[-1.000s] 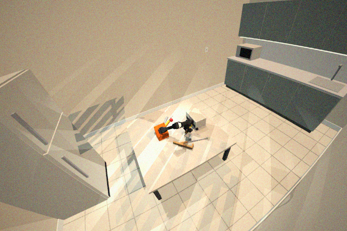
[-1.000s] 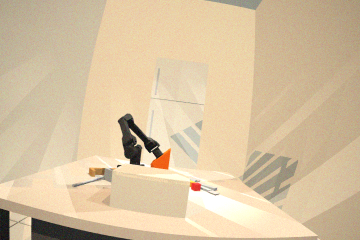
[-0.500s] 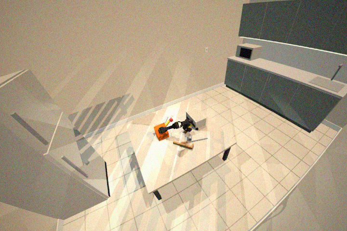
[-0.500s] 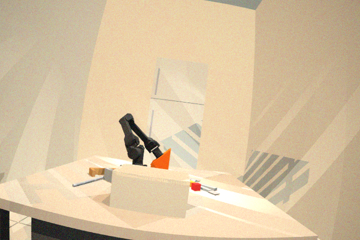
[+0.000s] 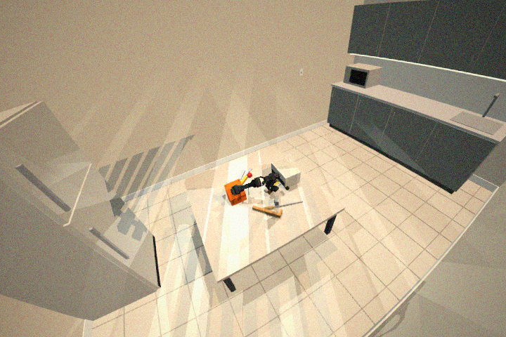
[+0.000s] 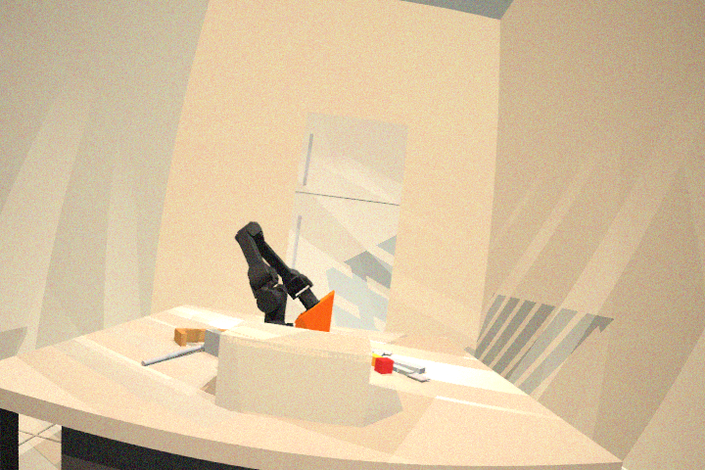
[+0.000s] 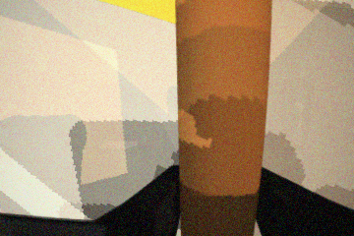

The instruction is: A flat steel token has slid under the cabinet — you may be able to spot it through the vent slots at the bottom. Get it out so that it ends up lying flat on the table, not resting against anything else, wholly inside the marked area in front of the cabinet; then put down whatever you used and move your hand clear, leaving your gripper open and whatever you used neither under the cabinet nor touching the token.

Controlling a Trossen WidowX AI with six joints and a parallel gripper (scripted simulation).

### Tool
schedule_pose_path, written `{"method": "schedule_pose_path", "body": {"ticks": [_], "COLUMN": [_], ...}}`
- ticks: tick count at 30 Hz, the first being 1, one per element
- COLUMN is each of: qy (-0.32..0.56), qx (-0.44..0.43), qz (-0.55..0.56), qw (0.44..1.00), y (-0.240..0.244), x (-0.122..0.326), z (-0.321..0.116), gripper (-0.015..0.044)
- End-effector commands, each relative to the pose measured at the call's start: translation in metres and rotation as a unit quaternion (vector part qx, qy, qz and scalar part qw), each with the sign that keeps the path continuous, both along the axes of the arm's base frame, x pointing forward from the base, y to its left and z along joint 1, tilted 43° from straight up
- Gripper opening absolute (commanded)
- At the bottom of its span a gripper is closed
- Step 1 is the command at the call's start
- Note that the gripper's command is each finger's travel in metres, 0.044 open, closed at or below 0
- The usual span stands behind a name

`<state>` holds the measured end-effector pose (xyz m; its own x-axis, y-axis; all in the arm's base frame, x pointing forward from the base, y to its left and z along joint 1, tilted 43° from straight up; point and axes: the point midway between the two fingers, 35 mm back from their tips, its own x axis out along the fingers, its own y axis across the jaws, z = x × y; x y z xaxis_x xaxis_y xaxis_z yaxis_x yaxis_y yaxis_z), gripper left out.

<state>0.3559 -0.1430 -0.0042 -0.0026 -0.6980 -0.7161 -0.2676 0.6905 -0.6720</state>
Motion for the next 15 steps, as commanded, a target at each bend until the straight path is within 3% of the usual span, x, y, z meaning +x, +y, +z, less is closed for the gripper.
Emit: {"method": "schedule_pose_path", "body": {"ticks": [1, 15], "qy": [0.001, 0.002], "qx": [0.006, 0.007], "qz": [0.000, 0.000], "qw": [1.000, 1.000], "y": [0.0055, 0.0149], "x": [-0.0027, -0.0065], "z": [-0.0066, -0.0156], "gripper": [0.0000, 0.0000]}}
